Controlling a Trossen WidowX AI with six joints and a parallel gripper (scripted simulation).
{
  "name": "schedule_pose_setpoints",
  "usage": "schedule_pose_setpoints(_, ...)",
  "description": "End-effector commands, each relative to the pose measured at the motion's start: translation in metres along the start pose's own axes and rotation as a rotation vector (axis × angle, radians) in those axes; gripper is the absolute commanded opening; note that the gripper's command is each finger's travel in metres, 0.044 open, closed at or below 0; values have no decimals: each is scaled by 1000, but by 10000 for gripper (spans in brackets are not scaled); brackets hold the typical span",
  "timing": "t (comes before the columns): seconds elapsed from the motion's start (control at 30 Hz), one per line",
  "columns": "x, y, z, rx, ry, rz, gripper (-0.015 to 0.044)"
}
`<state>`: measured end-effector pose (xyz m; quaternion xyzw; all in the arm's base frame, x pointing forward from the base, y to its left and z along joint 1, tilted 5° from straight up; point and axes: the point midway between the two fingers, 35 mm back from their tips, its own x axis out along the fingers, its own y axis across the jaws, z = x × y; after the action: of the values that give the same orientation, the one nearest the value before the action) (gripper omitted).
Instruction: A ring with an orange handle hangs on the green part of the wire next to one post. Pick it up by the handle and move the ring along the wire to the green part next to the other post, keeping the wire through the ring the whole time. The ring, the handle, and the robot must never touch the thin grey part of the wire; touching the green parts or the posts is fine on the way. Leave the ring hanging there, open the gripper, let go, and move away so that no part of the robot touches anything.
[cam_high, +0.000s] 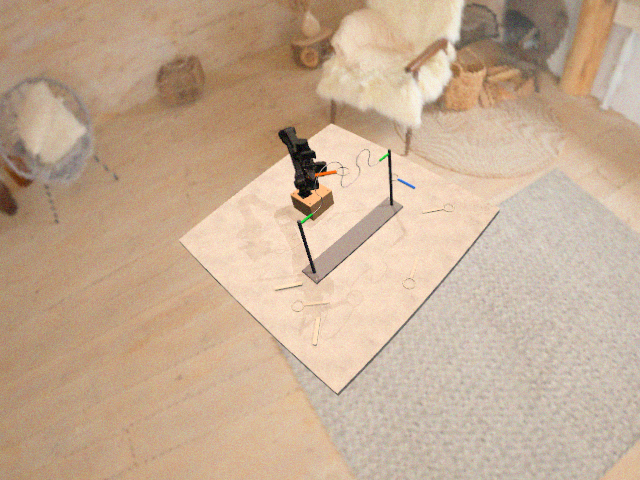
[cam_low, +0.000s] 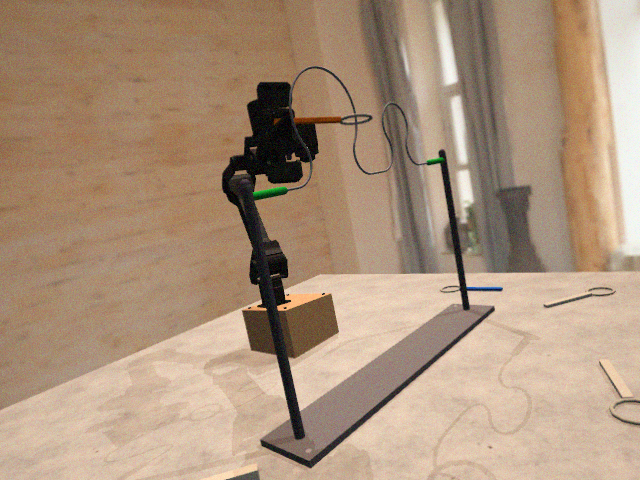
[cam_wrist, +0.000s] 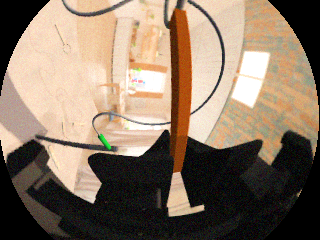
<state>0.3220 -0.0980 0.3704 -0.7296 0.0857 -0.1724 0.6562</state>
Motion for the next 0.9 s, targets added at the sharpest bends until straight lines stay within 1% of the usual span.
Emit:
schedule_pose_setpoints(0.0, 0, 0, 1, -55, -10, -26, -150)
schedule_pose_setpoints(0.87, 1, -4, 0, -276, -36, -151, -150)
